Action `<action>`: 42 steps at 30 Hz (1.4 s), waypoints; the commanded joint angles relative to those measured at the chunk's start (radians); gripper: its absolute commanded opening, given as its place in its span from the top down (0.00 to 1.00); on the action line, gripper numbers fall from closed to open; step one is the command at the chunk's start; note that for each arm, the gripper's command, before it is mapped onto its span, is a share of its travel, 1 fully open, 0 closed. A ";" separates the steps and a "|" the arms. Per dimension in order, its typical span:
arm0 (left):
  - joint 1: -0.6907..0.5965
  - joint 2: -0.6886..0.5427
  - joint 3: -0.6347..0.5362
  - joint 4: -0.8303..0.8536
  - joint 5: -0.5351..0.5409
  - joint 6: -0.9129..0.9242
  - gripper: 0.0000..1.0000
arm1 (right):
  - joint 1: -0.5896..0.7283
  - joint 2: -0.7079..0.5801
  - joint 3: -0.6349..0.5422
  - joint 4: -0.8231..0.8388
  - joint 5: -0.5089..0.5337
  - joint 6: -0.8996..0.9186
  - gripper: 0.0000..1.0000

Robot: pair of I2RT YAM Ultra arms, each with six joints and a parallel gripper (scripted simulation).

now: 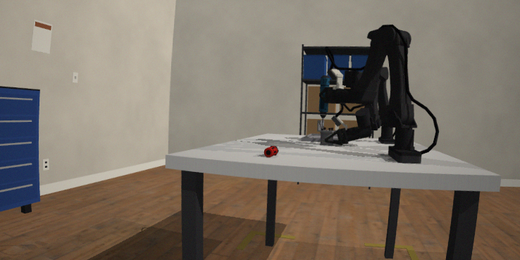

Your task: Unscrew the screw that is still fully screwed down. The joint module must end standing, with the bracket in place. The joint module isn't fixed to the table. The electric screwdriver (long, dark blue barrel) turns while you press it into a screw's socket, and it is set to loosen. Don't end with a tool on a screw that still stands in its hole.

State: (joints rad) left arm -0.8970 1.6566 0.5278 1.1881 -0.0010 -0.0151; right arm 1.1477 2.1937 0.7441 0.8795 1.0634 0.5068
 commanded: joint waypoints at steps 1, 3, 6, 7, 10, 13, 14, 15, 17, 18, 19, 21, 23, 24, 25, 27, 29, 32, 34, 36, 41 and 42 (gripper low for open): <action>0.010 -0.005 -0.006 0.037 0.008 -0.002 0.58 | 0.000 -0.008 0.002 0.001 0.005 0.001 0.41; 0.010 -0.005 -0.006 0.037 0.008 -0.002 0.58 | 0.000 -0.008 0.002 0.001 0.005 0.001 0.41; 0.010 -0.001 -0.009 0.038 0.008 -0.002 0.58 | 0.000 -0.008 0.002 0.001 0.005 0.001 0.41; 0.010 0.003 -0.012 0.038 0.008 -0.002 0.58 | 0.000 -0.008 0.002 0.001 0.005 0.001 0.41; 0.010 0.005 -0.010 0.040 0.008 -0.002 0.58 | 0.000 -0.008 0.002 0.001 0.005 0.001 0.41; 0.010 -0.001 0.000 0.041 0.008 -0.002 0.58 | 0.000 -0.008 0.002 0.001 0.005 0.001 0.41; 0.010 -0.001 0.000 0.041 0.008 -0.002 0.58 | 0.000 -0.008 0.002 0.001 0.005 0.001 0.41; 0.010 -0.001 0.000 0.041 0.008 -0.002 0.58 | 0.000 -0.008 0.002 0.001 0.005 0.001 0.41; 0.010 -0.001 0.000 0.041 0.008 -0.002 0.58 | 0.000 -0.008 0.002 0.001 0.005 0.001 0.41; 0.010 -0.001 0.000 0.041 0.008 -0.002 0.58 | 0.000 -0.008 0.002 0.001 0.005 0.001 0.41; 0.010 -0.001 0.000 0.041 0.008 -0.002 0.58 | 0.000 -0.008 0.002 0.001 0.005 0.001 0.41; 0.010 -0.001 0.000 0.041 0.008 -0.002 0.58 | 0.000 -0.008 0.002 0.001 0.005 0.001 0.41; 0.010 0.003 -0.002 0.042 0.008 -0.002 0.58 | 0.000 -0.008 0.002 0.001 0.005 0.001 0.41; 0.010 0.007 -0.005 0.042 0.008 -0.002 0.58 | 0.000 -0.008 0.002 0.001 0.005 0.001 0.41; 0.010 0.011 -0.008 0.043 0.008 -0.002 0.58 | 0.000 -0.008 0.002 0.001 0.005 0.001 0.41; 0.010 0.001 -0.010 0.044 0.008 -0.002 0.58 | 0.000 -0.008 0.002 0.001 0.005 0.001 0.41; 0.010 -0.001 -0.010 0.044 0.008 -0.002 0.58 | 0.000 -0.008 0.002 0.001 0.005 0.001 0.41; 0.010 -0.001 -0.010 0.044 0.008 -0.002 0.58 | 0.000 -0.008 0.002 0.001 0.005 0.001 0.41; 0.010 -0.001 -0.010 0.044 0.008 -0.002 0.58 | 0.000 -0.008 0.002 0.001 0.005 0.001 0.41; 0.010 -0.001 -0.010 0.044 0.008 -0.002 0.58 | 0.000 -0.008 0.002 0.001 0.005 0.001 0.41; 0.010 0.007 -0.015 0.046 0.008 -0.002 0.58 | 0.000 -0.008 0.002 0.001 0.005 0.001 0.41; 0.010 0.011 -0.018 0.046 0.008 -0.002 0.58 | 0.000 -0.008 0.002 0.001 0.005 0.001 0.41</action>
State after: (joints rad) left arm -0.8970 1.6608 0.5251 1.1992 -0.0010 -0.0151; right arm 1.1477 2.1937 0.7441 0.8795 1.0634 0.5068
